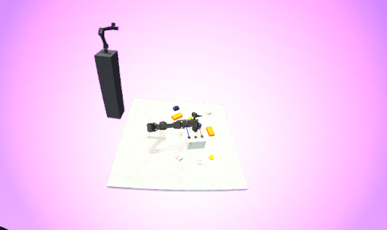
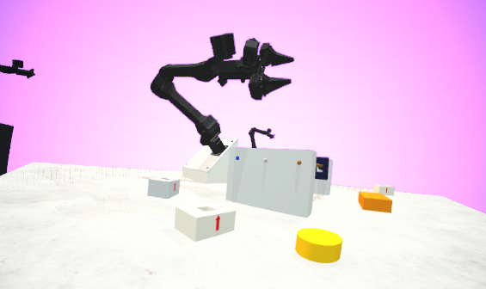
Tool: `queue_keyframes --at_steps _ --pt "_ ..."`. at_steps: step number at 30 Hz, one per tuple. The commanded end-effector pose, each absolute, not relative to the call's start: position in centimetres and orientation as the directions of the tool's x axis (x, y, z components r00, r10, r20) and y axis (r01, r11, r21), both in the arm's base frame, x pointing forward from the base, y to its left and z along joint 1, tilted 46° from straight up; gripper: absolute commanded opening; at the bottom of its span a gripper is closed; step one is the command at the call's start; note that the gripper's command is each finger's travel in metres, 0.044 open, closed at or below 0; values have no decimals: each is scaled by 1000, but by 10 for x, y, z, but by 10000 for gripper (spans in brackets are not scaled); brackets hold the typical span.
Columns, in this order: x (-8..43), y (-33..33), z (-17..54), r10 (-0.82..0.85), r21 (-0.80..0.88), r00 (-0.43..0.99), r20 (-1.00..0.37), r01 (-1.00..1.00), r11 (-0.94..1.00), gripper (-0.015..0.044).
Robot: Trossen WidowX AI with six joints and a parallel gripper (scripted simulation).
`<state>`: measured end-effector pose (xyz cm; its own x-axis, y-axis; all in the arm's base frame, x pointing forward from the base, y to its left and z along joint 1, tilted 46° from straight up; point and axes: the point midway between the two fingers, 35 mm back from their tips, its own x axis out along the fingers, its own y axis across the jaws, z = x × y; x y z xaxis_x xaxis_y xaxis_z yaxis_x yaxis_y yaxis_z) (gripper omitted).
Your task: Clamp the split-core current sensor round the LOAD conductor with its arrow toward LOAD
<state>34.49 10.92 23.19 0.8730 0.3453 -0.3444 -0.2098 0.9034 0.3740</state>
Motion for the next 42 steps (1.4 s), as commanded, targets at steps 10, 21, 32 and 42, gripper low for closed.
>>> queue_keyframes --at_steps 10,21,32,42 --pt "316 0 323 0 0 999 50 0 1000 440" --pt "348 43 252 73 81 966 -249 -54 995 440" --pt "348 144 97 -14 -154 639 -769 -164 974 440" --pt "279 196 -13 -389 -545 396 -831 -448 709 440"
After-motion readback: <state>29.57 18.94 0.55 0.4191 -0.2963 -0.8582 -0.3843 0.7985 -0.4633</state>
